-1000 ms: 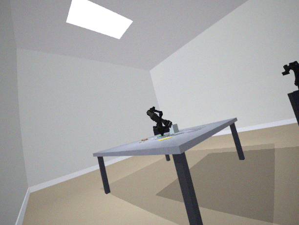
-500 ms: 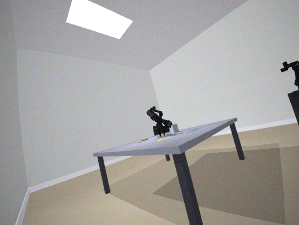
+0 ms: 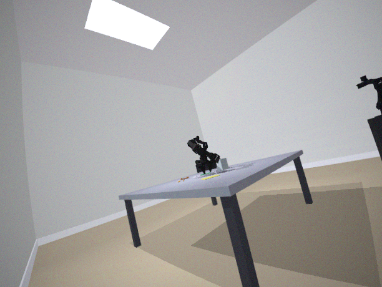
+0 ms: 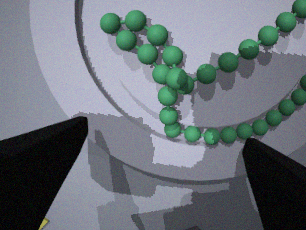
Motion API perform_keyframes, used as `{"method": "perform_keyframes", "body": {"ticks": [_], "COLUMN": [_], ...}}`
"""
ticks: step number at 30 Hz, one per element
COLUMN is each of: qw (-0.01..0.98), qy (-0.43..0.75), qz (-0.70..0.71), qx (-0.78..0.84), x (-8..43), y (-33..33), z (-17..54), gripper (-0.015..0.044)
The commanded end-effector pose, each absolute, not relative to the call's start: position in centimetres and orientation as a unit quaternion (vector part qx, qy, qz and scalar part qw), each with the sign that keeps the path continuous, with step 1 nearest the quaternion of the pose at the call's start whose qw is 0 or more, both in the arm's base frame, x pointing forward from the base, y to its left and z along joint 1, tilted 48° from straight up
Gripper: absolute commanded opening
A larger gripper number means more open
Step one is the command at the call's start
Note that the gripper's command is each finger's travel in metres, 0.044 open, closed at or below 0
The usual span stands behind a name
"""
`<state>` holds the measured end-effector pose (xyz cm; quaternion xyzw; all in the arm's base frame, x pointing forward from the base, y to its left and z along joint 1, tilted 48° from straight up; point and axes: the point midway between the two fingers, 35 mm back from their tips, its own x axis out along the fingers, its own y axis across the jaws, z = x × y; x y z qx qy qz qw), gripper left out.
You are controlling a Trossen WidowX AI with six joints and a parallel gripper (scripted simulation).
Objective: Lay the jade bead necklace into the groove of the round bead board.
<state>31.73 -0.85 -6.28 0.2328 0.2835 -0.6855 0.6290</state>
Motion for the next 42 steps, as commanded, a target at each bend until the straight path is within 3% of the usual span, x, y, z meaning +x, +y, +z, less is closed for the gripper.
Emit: {"method": "perform_keyframes", "body": {"ticks": [1, 14, 26, 42], "qw": [0.629, 0.629, 0.654, 0.655], "qy": [0.283, 0.283, 0.373, 0.372], "qz": [-0.685, -0.685, -0.641, -0.641], "qx": [0.235, 0.235, 0.148, 0.151], "x": [31.8, 31.8, 32.2, 32.1], "y": [-0.7, -0.7, 0.9, -0.4], "z": [-6.2, -6.2, -3.3, -4.6], "gripper": [0.0440, 0.0440, 0.0125, 0.0120]}}
